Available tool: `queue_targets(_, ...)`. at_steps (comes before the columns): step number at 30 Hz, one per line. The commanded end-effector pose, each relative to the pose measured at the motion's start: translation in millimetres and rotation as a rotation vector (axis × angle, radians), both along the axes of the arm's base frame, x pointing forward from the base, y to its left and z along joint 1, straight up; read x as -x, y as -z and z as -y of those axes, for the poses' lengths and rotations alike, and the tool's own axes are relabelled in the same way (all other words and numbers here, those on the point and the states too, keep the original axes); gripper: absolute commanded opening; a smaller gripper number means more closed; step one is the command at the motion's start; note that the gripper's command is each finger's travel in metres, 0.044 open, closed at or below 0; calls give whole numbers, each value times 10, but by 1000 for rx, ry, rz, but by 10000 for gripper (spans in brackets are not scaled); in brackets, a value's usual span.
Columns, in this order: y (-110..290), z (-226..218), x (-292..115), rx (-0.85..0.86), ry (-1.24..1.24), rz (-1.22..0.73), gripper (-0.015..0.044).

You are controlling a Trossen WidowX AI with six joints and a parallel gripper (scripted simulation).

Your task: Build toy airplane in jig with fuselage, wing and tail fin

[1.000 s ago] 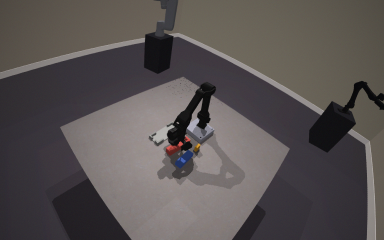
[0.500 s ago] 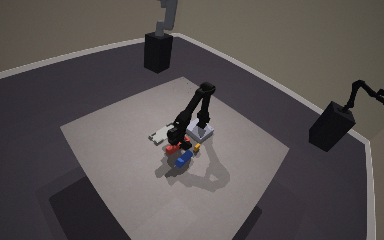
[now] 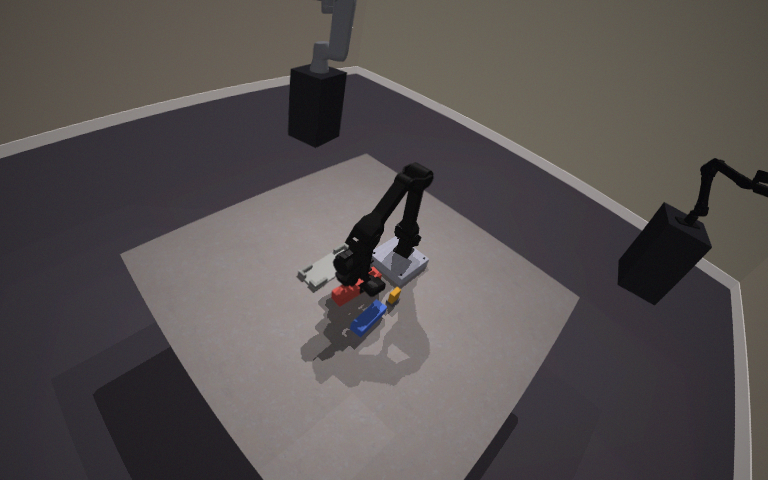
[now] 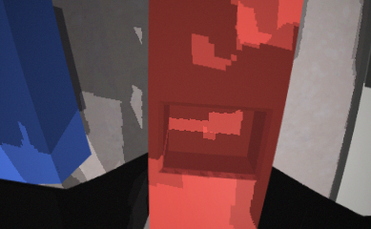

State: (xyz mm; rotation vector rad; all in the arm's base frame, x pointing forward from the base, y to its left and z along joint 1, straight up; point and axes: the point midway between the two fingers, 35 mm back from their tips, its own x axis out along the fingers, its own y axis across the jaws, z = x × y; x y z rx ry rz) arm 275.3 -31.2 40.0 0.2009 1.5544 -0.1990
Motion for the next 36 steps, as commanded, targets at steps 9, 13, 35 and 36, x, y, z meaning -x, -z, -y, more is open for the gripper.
queue_targets(9,-413,2,-32,-1,-4,14,0)
queue_targets(13,-540,1,-22,-1,-4,14,0)
queue_targets(35,-912,125,57,0,-14,13,0)
queue_targets(36,-898,155,57,1,-16,13,0)
